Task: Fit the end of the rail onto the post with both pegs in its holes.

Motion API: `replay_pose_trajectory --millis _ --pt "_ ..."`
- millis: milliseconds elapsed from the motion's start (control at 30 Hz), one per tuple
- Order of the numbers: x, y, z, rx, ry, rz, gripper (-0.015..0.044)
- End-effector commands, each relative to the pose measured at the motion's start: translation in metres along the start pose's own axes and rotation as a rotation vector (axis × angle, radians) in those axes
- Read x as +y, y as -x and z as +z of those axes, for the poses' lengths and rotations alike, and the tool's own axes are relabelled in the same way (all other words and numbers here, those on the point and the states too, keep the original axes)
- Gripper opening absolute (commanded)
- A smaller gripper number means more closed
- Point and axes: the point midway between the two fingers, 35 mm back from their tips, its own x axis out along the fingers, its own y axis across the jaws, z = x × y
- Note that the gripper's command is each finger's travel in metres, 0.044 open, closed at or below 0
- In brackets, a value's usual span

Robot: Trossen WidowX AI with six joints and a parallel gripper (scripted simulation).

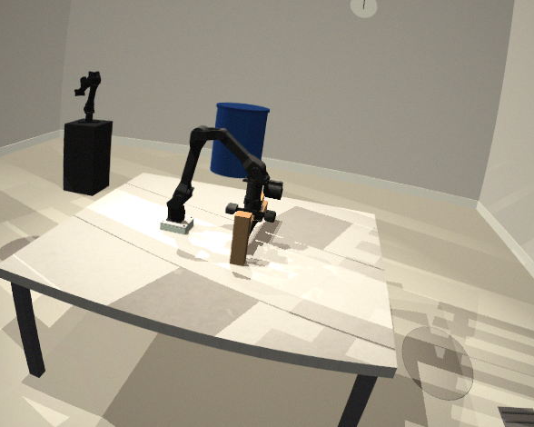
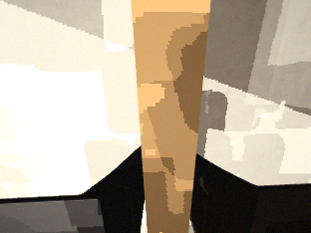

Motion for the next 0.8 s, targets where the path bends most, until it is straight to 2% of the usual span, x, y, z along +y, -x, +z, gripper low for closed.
replay_pose_trajectory --millis 0,767 --pt "-0.004 0.006 0.001 -0.006 0.000 -0.014 0.0000" --pt "-0.004 0.017 0.001 -0.006 0.000 -0.014 0.0000"
